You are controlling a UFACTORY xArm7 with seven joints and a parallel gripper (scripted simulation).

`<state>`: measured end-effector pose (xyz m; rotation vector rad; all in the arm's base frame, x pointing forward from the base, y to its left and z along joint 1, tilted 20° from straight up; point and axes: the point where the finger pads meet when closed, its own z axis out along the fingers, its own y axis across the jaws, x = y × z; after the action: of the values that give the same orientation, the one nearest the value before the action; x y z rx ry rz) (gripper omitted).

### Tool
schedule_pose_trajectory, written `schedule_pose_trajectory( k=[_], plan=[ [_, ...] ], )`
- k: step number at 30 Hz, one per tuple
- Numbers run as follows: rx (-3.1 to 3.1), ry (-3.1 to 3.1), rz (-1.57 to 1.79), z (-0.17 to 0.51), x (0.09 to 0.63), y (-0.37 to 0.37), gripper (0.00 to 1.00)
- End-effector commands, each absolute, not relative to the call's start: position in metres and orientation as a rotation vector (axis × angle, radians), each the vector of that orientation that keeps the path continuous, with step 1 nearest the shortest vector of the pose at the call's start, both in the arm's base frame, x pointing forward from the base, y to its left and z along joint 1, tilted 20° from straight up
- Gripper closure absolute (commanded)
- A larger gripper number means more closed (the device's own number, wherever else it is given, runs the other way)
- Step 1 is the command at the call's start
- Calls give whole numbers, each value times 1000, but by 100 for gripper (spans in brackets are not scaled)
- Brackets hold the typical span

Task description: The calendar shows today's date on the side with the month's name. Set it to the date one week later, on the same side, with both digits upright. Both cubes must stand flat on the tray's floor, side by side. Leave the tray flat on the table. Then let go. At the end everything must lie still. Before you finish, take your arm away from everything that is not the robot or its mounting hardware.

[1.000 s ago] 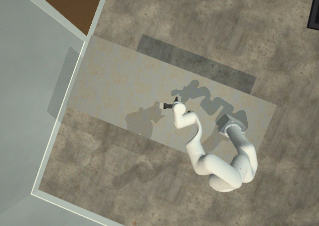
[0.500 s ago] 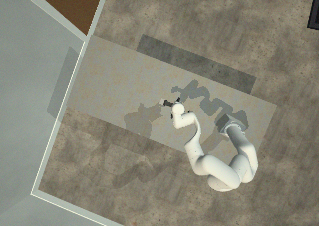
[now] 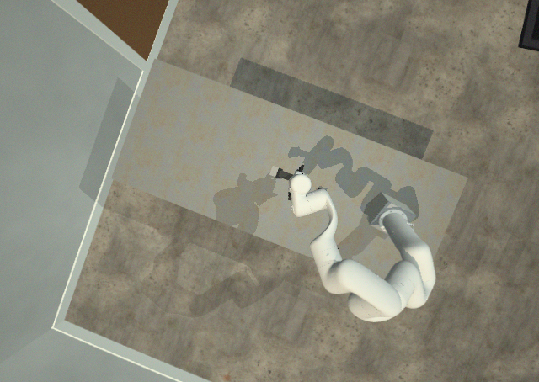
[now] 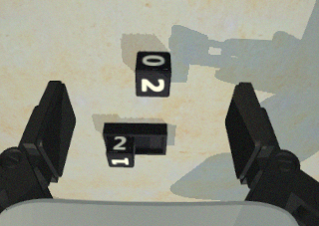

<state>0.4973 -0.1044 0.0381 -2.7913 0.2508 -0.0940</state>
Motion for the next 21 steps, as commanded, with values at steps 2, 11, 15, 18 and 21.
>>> schedule_pose_trajectory(
  k=[2,11,15,18,21],
  plan=[
    [-2792,252,-100,17,501,-98,0],
    [-2792,252,-100,0,503,-92,0],
    [-2792,252,-100,-1,503,-92,0],
    [-2792,252,-100,-3,503,-91,0],
    [-2792,252,-100,-8,504,-89,0]
  ],
)
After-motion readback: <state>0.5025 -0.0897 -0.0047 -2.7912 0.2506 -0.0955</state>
